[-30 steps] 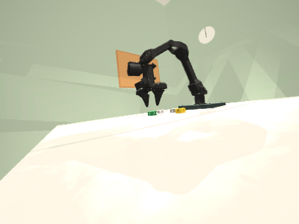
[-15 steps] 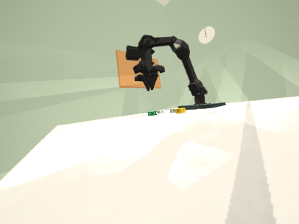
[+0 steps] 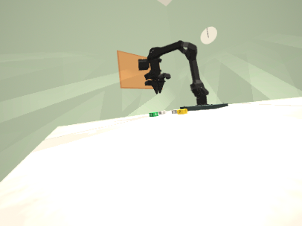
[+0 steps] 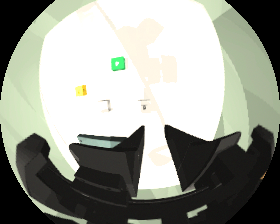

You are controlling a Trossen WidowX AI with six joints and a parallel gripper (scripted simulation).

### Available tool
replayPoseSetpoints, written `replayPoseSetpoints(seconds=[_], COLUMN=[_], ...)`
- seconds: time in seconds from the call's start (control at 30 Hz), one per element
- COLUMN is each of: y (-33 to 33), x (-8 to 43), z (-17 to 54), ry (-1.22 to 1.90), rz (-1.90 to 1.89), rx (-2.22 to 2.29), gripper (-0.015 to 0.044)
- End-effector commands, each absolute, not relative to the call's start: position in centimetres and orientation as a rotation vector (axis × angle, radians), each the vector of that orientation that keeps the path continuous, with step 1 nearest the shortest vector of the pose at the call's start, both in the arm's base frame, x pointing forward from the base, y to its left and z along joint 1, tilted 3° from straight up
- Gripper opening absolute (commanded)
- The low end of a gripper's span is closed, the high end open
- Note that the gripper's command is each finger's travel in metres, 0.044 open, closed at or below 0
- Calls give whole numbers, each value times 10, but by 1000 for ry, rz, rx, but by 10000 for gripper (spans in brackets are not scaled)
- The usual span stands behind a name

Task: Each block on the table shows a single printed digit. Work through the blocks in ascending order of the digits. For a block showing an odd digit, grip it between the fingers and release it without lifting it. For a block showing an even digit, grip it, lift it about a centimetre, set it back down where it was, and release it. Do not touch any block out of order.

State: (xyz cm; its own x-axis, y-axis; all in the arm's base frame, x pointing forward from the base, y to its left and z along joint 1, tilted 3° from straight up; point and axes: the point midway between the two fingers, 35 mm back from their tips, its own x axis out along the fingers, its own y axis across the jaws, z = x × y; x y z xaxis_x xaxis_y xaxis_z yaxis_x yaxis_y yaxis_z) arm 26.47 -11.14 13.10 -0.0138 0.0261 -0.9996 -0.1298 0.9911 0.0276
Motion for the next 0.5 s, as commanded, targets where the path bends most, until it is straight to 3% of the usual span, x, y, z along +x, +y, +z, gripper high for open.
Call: replayPoseSetpoints(seconds=[0.0,0.3,0.47], y=[-110,-108,-108], x=[261,260,260], z=[128,50,46], ry=[1575,1575,1575], rz=[140,140,140], rx=[-99,-99,-99], gripper=[146,383,400])
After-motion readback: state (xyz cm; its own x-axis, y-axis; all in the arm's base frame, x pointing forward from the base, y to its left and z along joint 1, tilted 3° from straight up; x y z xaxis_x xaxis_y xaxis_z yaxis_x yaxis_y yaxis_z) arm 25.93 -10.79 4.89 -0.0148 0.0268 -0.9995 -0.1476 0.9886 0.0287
